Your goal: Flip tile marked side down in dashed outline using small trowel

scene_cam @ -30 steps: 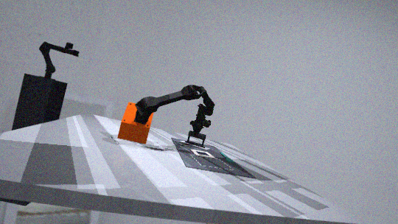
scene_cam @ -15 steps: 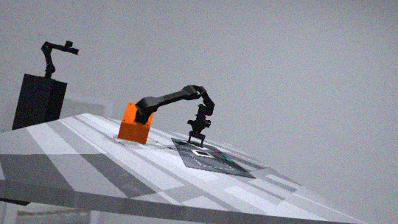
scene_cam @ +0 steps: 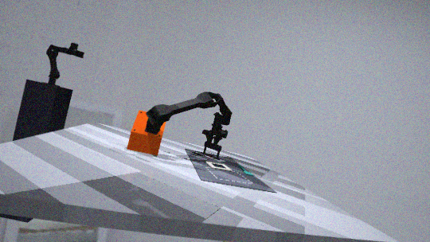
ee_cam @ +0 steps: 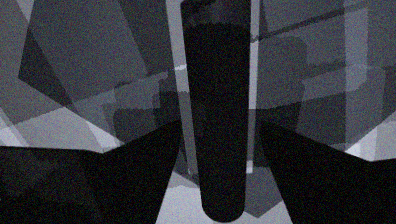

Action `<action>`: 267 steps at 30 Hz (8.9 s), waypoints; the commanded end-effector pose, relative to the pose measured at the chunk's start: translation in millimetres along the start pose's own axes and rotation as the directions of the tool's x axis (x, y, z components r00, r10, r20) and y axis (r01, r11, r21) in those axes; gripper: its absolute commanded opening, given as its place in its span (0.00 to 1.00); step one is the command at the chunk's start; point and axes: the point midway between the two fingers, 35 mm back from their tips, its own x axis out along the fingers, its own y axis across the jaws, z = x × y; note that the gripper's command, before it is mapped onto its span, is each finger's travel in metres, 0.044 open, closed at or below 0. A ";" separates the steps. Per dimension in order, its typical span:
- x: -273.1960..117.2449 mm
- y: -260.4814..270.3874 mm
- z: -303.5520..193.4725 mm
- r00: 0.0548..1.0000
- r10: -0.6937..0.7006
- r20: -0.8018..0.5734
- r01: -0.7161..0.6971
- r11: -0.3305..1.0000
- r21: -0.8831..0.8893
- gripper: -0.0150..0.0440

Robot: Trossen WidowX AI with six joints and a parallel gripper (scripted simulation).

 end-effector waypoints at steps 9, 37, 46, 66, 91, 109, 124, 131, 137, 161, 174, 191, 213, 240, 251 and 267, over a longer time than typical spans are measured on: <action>0.0 0.5 0.2 1.000 0.002 0.001 -0.002 1.000 0.008 0.71; -44.2 0.6 6.1 1.000 0.003 0.000 -0.003 0.998 -0.062 0.71; -29.8 1.4 6.4 1.000 0.003 0.000 -0.003 0.998 -0.062 0.71; 0.0 0.7 6.6 1.000 0.002 0.002 -0.002 0.998 -0.062 0.71; 0.0 0.7 6.6 1.000 0.002 0.002 -0.002 0.998 -0.062 0.47; 0.0 0.7 6.6 1.000 0.002 0.002 -0.002 0.972 0.237 0.47; 0.0 0.7 6.6 1.000 0.002 0.002 -0.002 0.972 0.237 0.71; 0.0 0.7 6.6 1.000 0.002 0.002 -0.002 0.972 0.237 0.71; 0.0 0.7 6.6 1.000 0.002 0.002 -0.002 0.972 0.237 0.71; -55.0 0.5 4.4 1.000 0.026 0.001 -0.026 0.984 0.177 0.76; -44.2 14.4 -5.6 0.988 0.152 -0.019 -0.152 0.958 -0.242 0.76; -35.5 23.8 -13.8 0.954 0.298 -0.027 -0.237 0.695 -0.679 0.76; -31.3 25.7 -17.7 0.864 0.503 -0.002 -0.050 0.083 -0.995 0.76; -34.8 0.5 -6.7 0.705 0.705 0.074 0.542 -0.469 -0.698 0.76; -25.2 -22.1 4.4 0.664 0.739 0.109 0.701 -0.566 -0.433 0.76; -8.1 -49.5 14.5 0.647 0.746 0.154 0.762 -0.635 -0.126 0.76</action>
